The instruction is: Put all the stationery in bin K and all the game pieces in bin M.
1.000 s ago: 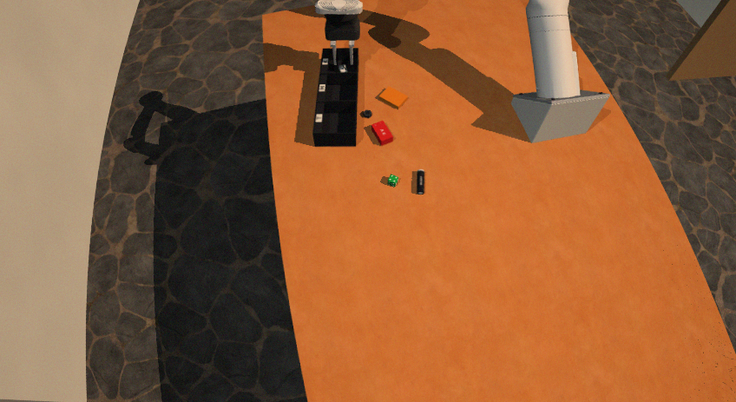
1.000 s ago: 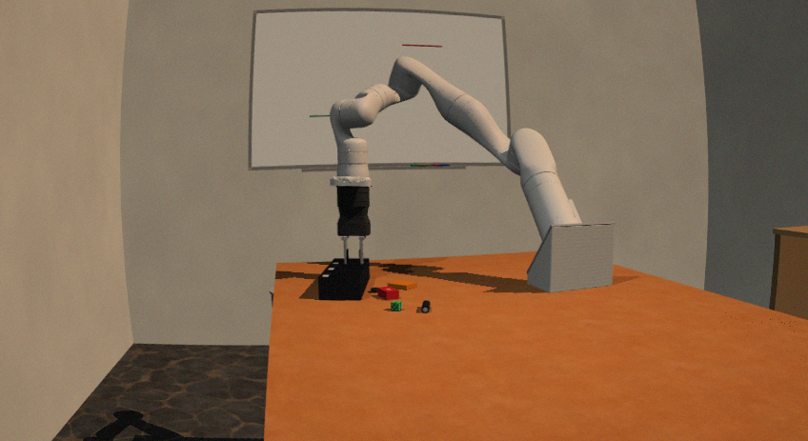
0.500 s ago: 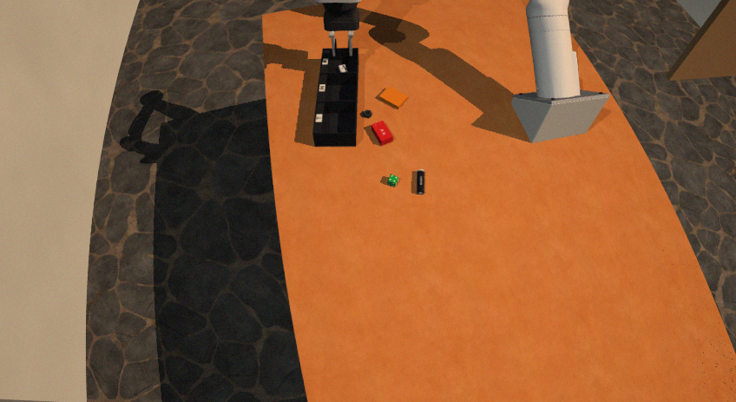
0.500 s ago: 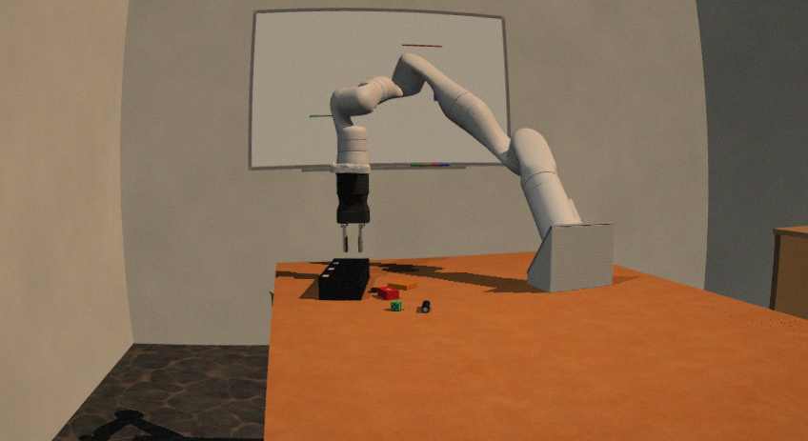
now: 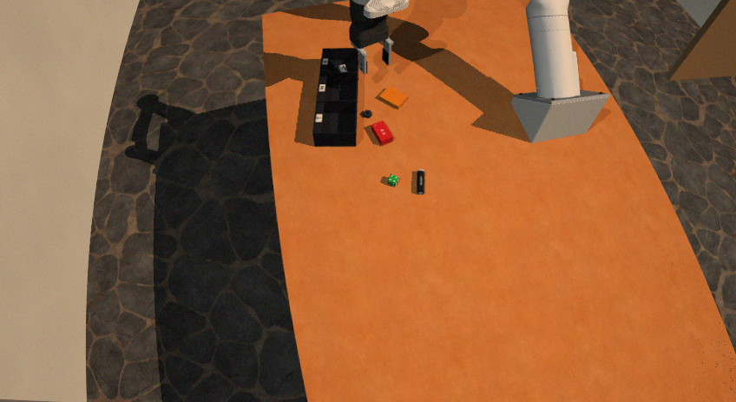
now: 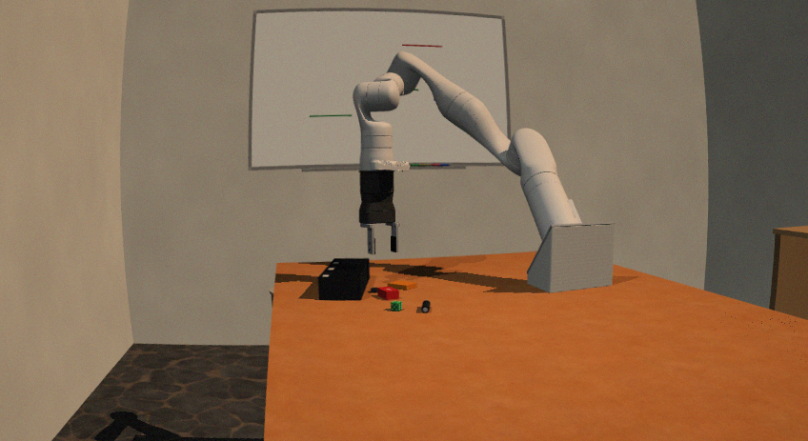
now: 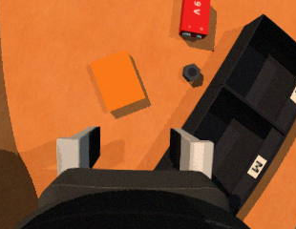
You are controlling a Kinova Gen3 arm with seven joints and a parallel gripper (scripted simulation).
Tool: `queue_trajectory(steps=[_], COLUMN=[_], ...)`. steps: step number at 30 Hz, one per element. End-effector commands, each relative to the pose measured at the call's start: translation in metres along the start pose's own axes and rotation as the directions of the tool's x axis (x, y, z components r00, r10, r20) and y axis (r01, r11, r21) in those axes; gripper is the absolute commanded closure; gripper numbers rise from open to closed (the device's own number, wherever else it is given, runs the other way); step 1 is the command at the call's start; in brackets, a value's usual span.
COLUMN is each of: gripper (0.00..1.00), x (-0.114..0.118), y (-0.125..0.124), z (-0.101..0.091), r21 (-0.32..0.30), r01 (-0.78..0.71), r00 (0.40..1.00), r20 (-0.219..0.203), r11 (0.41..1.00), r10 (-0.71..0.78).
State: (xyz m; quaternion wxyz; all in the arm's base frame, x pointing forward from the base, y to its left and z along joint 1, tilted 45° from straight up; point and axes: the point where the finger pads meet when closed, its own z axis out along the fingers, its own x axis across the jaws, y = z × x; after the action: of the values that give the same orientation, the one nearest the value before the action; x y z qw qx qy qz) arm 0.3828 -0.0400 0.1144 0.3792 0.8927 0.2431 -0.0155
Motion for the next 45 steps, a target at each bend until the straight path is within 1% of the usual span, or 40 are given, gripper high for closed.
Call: queue_trajectory(steps=[1,3,6,8,43,45], gripper=[0.00,0.00,0.00,0.00,0.00,0.00], x=[-0.002,-0.009,-0.018,-0.018,-0.018,-0.018], y=[-0.013,-0.029,-0.049,-0.051,-0.050,-0.049], z=[0.000,0.000,-0.001,-0.001,-0.001,0.007], r21=[0.000,0.000,0.000,0.001,0.001,0.001], r01=[0.048,0.148,0.294,0.387,0.387,0.387], r00=[0.999,0.989,0.956,0.922,0.922,0.922], r20=[0.003,0.003,0.003,0.003,0.003,0.003], r11=[0.999,0.989,0.956,0.922,0.922,0.922], r10=[-0.048,-0.148,-0.294,-0.387,-0.387,-0.387])
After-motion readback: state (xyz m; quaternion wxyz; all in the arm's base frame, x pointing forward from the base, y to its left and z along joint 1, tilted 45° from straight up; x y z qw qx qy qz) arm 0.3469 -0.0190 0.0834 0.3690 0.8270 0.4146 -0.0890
